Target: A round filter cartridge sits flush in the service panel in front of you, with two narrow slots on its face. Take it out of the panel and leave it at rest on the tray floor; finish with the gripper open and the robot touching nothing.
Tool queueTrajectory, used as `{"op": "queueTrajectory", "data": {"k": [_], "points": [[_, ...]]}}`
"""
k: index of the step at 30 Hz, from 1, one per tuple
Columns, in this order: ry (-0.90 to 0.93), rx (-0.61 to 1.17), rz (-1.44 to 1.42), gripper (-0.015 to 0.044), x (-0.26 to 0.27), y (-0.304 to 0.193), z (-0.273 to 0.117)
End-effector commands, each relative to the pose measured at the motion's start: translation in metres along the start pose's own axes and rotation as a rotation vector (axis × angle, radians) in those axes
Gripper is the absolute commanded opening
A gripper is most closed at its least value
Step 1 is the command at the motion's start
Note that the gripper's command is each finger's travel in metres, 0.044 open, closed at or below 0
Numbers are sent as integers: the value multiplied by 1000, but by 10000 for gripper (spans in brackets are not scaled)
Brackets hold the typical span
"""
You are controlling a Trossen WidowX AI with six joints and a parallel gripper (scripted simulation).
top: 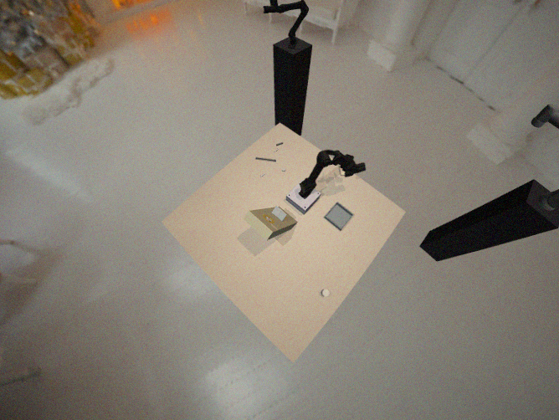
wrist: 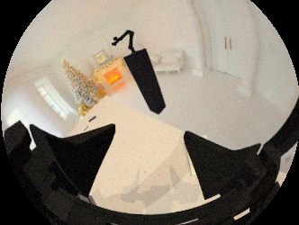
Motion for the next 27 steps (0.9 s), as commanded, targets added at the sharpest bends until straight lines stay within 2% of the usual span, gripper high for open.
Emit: {"op": "queueTrajectory", "data": {"k": [1, 3, 11, 19, 27], "points": [[-9, 1, 3, 374, -1, 0, -3], [-84, 10, 29, 321, -10, -4, -23], [-541, 60, 219, 115, -36, -34, -152], [-987, 103, 454, 115, -9, -76, -274], [-1426, 116, 746, 115, 65, -118, -373]]}}
Point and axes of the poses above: the point midway between the two fingers, 35 mm back from their tips, its own z axis out along the fingers, its own x axis across the jaws, y = z × x, the point moved 2 cm from there along -z, back along the fingers, and after that the axes turned 15 degrees about -z, right-handed, at the moved point
